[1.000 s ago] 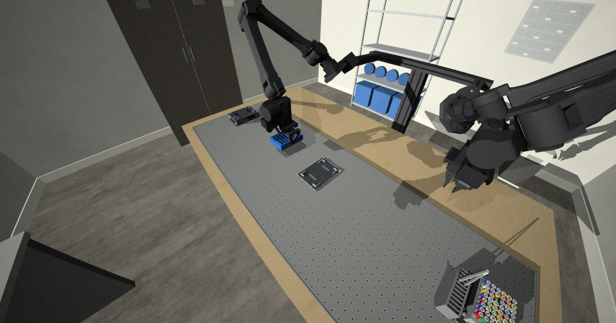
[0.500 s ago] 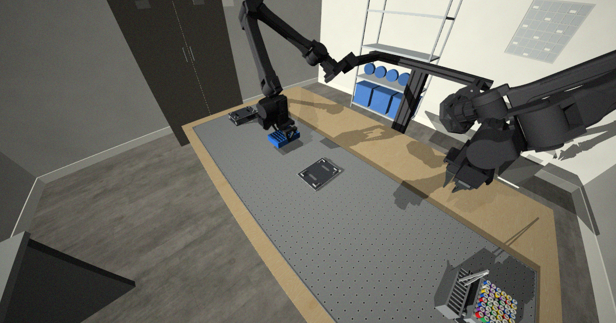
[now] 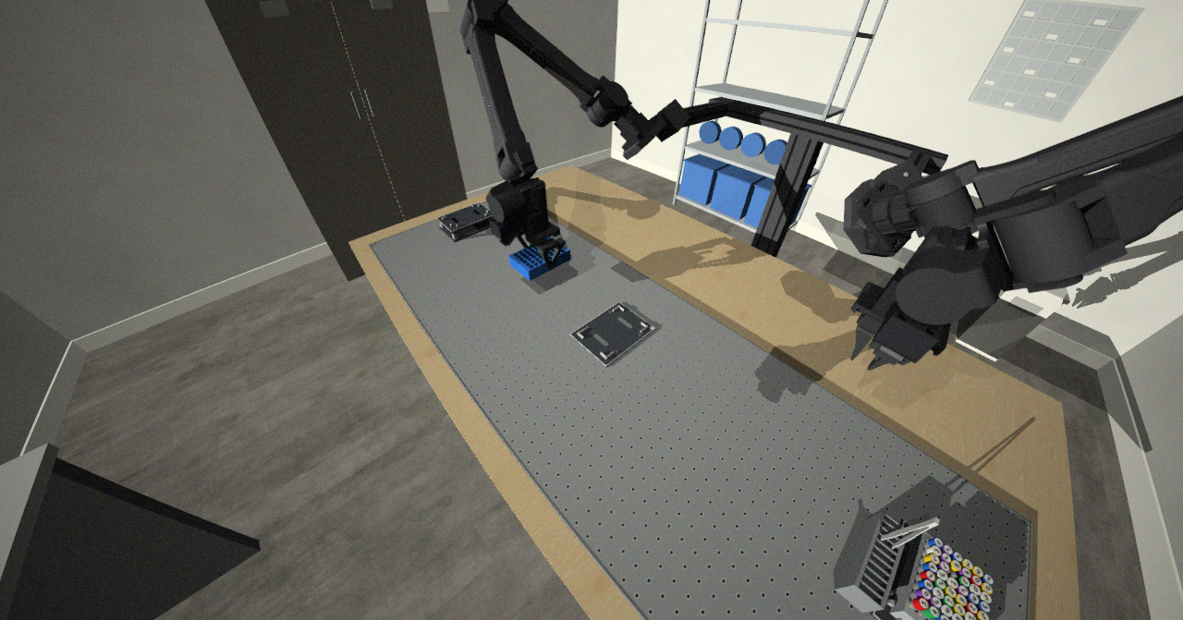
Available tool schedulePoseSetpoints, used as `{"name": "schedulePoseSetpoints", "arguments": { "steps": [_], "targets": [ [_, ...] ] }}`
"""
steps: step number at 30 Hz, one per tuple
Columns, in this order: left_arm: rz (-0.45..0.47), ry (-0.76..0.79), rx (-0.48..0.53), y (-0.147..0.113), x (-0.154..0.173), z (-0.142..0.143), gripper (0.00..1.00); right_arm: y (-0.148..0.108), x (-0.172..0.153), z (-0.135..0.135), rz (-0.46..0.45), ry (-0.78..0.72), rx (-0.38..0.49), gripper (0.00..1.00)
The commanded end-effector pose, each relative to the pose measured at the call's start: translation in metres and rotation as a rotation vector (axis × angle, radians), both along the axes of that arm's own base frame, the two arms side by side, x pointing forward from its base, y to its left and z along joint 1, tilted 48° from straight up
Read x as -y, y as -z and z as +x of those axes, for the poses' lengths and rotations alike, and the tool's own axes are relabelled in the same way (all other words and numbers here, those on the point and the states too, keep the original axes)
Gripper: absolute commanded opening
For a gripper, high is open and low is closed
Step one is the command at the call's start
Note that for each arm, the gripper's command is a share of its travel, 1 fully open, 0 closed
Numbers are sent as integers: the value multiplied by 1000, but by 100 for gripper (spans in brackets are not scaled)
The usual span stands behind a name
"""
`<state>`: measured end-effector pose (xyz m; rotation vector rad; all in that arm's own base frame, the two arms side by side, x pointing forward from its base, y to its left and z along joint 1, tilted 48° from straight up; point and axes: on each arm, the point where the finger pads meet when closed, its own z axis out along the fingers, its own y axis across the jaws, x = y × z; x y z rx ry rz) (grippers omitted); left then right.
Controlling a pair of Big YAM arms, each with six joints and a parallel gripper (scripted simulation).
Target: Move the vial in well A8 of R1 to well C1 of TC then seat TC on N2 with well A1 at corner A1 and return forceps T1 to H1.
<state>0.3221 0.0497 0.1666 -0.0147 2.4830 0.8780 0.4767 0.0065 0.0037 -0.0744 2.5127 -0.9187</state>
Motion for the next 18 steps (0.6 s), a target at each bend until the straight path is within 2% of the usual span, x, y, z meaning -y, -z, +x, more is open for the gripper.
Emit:
{"name": "schedulePoseSetpoints", "arguments": {
  "steps": [1,2,3,5,7,13,15,18],
  "targets": [
    [-5,-7,18,-7,0,4,24,-15,6,6,3,-4,29,0],
    [-5,-7,18,-7,0,4,24,-15,6,6,3,-4,29,0],
    [-5,-7,18,-7,0,4,24,-18,-11,8,5,-40,35,0],
    [-5,-7,18,-7,0,4,24,-17,-7,4,3,-39,27,0],
    [-5,-7,18,-7,0,4,24,-19,13,4,2,-4,27,0],
    [-5,-7,18,-7,0,4,24,-26,6,3,3,-33,28,0],
    [-5,-7,18,-7,0,4,24,-28,21,3,2,-7,29,0],
    [-5,-7,18,-7,0,4,24,-32,25,4,2,-4,32,0]
  ]
}}
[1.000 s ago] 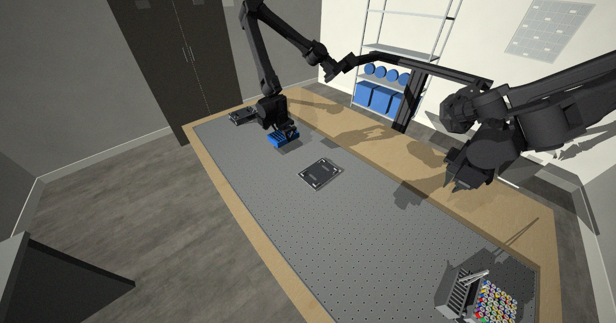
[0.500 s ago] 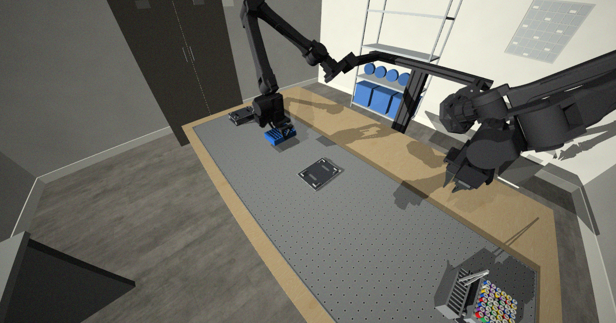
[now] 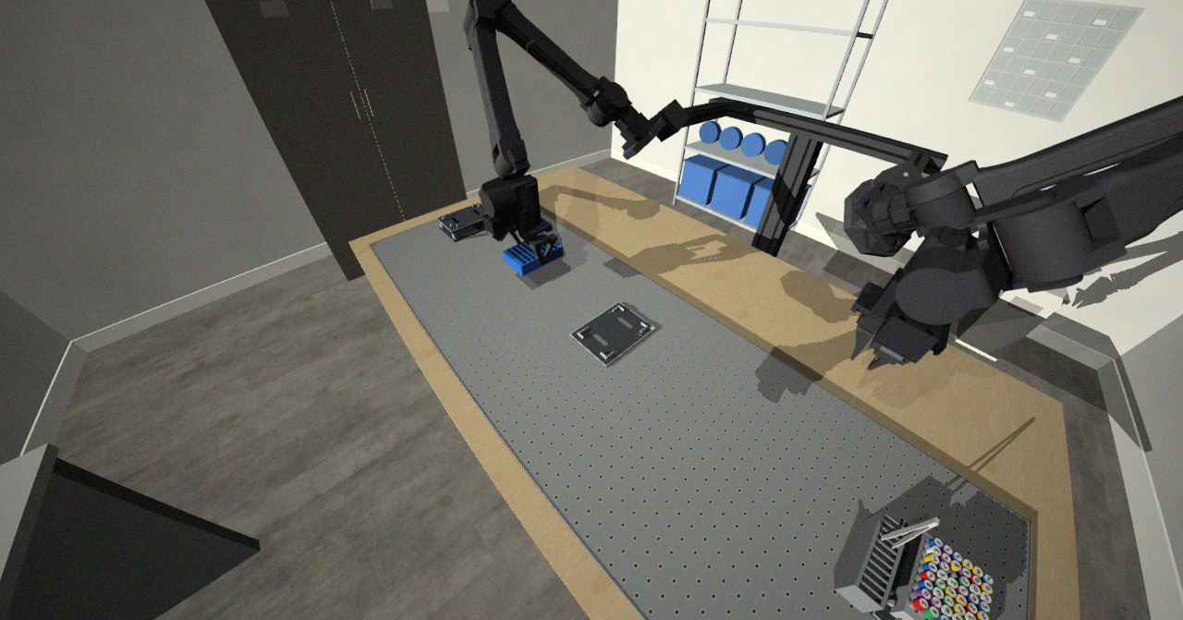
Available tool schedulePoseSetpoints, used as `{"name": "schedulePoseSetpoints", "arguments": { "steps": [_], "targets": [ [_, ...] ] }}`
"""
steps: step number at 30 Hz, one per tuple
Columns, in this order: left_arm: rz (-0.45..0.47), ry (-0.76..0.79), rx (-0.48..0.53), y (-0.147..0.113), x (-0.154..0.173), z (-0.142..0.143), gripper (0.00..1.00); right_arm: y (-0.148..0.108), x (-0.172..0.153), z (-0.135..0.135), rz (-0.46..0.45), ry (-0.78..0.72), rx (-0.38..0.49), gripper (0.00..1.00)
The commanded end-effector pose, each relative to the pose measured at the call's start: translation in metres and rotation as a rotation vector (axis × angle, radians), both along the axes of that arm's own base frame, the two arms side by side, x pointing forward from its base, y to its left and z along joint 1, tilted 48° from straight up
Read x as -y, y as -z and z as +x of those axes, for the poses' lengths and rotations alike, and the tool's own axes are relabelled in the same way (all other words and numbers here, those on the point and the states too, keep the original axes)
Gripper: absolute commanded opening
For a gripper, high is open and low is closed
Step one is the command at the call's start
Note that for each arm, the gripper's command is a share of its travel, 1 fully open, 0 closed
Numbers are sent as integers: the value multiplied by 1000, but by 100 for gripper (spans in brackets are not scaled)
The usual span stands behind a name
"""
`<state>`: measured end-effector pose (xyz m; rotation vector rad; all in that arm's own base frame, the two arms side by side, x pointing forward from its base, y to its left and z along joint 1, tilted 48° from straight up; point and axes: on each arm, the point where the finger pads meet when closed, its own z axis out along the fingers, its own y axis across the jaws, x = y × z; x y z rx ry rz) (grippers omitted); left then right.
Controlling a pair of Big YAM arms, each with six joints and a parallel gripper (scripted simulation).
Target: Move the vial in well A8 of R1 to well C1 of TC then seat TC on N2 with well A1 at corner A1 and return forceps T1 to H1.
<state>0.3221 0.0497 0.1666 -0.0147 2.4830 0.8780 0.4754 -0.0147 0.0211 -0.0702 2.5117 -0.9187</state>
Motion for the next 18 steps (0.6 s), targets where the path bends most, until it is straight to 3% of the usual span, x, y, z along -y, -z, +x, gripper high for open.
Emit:
{"name": "schedulePoseSetpoints", "arguments": {
  "steps": [1,2,6,11,18],
  "targets": [
    [-5,-7,18,-7,0,4,24,-14,4,6,2,-7,30,0],
    [-5,-7,18,-7,0,4,24,-15,-12,6,2,-42,30,0],
    [-5,-7,18,-7,0,4,24,-19,10,4,1,-7,29,0],
    [-5,-7,18,-7,0,4,24,-24,5,3,1,-31,26,0],
    [-5,-7,18,-7,0,4,24,-29,23,2,-1,-7,25,0]
  ]
}}
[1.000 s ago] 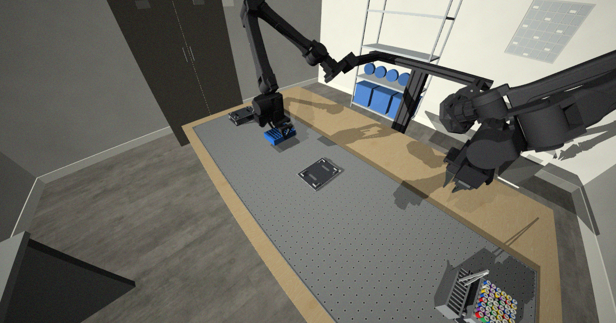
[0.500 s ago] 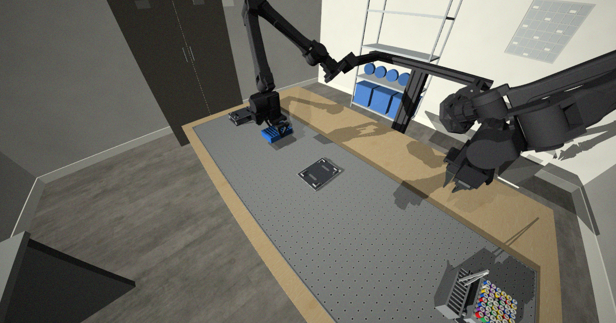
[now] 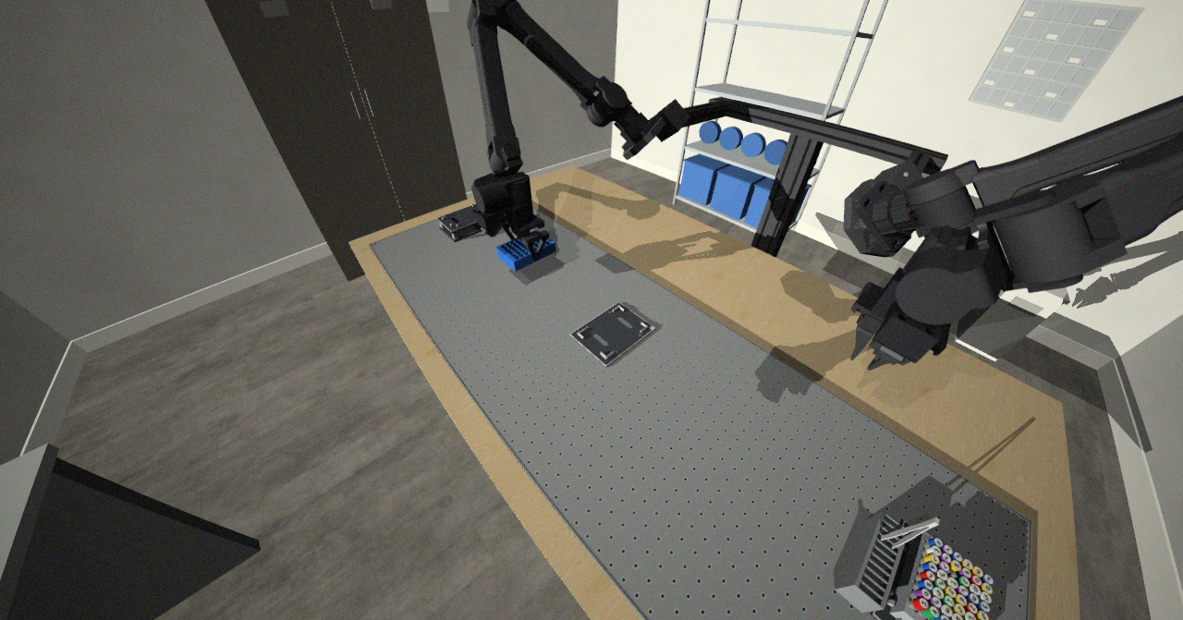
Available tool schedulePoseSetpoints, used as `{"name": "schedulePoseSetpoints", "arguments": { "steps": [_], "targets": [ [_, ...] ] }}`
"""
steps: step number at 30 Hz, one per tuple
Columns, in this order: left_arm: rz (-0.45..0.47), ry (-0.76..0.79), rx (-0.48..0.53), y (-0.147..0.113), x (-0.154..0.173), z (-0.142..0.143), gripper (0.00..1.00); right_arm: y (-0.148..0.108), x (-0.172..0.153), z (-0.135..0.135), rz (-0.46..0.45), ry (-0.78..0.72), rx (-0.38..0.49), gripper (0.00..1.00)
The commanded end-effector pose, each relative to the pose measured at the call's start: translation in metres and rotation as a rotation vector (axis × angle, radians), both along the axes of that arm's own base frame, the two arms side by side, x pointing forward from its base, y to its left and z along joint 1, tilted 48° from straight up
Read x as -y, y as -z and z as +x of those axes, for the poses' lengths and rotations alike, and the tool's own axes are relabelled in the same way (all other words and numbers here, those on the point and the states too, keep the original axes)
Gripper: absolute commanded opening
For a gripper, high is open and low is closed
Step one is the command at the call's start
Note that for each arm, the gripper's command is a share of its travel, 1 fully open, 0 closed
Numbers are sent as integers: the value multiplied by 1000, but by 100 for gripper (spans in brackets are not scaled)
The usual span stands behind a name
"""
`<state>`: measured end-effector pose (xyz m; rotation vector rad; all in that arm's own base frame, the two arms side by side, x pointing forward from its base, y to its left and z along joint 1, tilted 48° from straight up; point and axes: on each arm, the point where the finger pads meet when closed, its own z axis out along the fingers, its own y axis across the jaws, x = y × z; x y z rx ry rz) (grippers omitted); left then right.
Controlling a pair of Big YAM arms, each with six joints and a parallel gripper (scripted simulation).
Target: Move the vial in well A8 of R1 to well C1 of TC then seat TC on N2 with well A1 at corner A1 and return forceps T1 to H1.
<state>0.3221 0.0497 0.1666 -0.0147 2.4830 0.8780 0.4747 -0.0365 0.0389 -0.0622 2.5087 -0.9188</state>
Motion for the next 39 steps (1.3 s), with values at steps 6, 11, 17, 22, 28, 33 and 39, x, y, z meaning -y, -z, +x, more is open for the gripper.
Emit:
{"name": "schedulePoseSetpoints", "arguments": {
  "steps": [6,11,17,22,28,33,39],
  "targets": [
    [-5,-7,18,-7,0,4,24,-19,9,2,-2,-12,19,0],
    [-5,-7,18,-7,0,4,24,-23,5,1,-3,-35,12,0],
    [-5,-7,18,-7,0,4,24,-26,21,-3,-5,-12,3,0],
    [-5,-7,18,-7,0,4,24,-30,28,-5,-5,-12,0,0],
    [-5,-7,18,-7,0,4,24,-38,26,-3,-4,-33,4,0],
    [-5,-7,18,-7,0,4,24,-42,40,-5,-5,-12,2,0],
    [-5,-7,18,-7,0,4,24,-47,47,-6,-5,-12,3,0]
  ]
}}
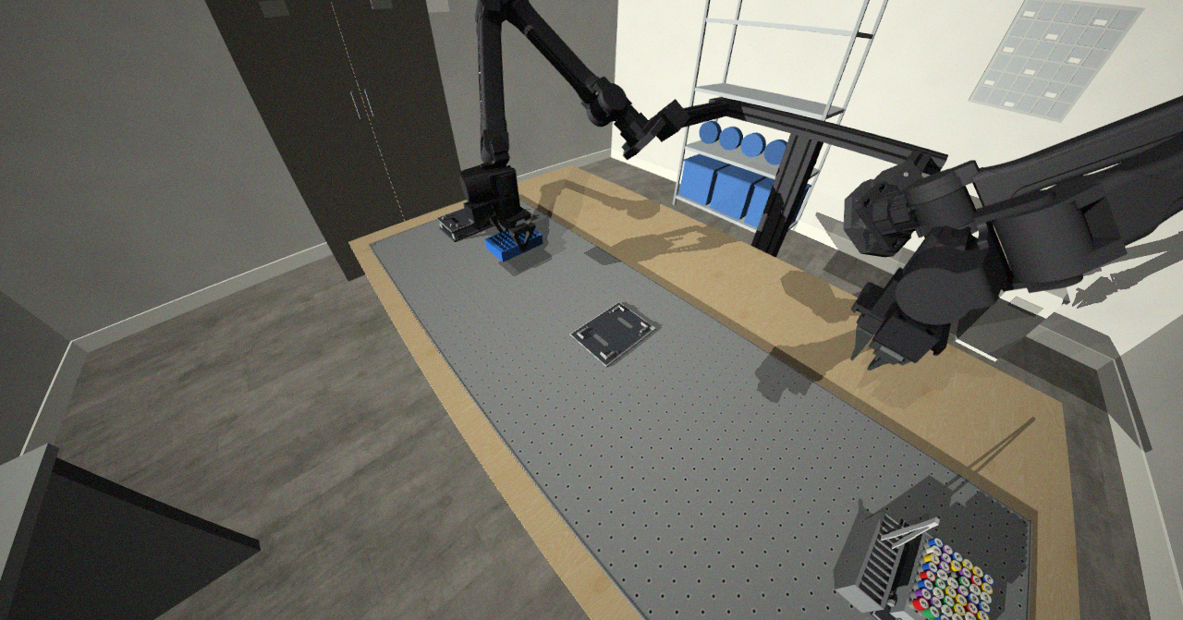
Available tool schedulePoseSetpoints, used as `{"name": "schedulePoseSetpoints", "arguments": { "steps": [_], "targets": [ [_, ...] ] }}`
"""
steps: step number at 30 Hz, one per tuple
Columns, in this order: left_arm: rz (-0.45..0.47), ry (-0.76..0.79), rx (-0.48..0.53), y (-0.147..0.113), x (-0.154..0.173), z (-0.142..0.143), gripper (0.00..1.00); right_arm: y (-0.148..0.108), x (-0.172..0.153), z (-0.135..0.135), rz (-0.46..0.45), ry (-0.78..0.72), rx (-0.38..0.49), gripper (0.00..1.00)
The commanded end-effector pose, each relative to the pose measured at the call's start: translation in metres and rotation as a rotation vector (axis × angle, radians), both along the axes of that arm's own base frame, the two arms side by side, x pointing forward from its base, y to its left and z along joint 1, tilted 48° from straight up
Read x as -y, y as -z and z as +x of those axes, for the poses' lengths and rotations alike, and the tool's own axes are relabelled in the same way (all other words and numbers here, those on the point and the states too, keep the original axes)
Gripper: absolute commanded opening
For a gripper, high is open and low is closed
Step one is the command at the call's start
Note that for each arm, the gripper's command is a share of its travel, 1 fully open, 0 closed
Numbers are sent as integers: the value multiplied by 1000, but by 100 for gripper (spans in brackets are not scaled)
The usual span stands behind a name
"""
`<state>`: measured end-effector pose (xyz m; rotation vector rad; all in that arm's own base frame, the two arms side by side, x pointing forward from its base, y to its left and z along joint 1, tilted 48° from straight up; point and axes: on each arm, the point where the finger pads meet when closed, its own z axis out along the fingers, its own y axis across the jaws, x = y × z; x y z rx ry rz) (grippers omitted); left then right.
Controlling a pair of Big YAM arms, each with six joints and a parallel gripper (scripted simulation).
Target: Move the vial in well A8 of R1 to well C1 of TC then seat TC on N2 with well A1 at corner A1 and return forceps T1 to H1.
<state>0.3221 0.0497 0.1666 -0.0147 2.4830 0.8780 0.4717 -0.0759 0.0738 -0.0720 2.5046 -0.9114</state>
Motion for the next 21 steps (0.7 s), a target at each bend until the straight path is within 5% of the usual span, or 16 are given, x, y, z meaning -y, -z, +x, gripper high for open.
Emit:
{"name": "schedulePoseSetpoints", "arguments": {
  "steps": [1,21],
  "targets": [
    [-5,-7,18,-7,0,4,24,-13,8,-3,-8,-3,0,0],
    [-5,-7,18,-7,0,4,24,-41,26,3,-8,-14,21,0]
  ]
}}
